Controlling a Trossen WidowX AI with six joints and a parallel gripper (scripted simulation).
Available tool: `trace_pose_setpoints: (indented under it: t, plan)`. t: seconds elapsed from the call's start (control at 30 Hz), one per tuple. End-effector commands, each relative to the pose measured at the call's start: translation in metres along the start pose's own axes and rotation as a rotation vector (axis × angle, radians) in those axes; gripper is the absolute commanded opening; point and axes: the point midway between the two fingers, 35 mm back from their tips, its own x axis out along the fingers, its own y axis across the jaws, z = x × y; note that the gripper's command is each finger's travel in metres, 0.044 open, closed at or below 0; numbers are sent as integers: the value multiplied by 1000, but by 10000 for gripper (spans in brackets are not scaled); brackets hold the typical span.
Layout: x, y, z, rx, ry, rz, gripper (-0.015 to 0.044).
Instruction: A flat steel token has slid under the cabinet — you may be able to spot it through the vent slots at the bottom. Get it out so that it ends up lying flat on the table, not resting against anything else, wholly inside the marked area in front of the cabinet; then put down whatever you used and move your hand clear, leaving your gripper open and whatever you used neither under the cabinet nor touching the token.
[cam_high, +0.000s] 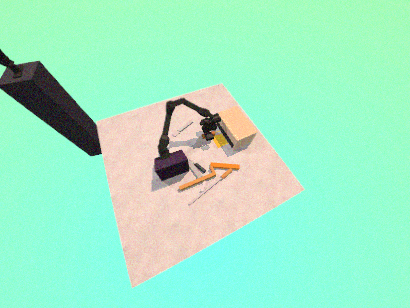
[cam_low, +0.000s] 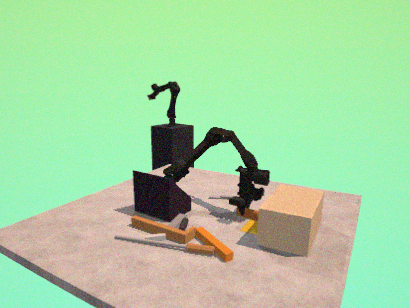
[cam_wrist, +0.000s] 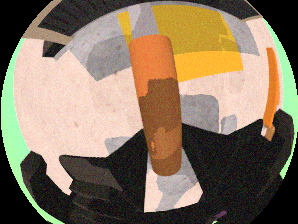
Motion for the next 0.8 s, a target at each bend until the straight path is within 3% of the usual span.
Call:
trace_pose_setpoints:
  t: [0.0,0.77]
  plan:
    - [0,0,6,-4,-2,3,0]
    - [-1,0,26,-5,-3,3,0]
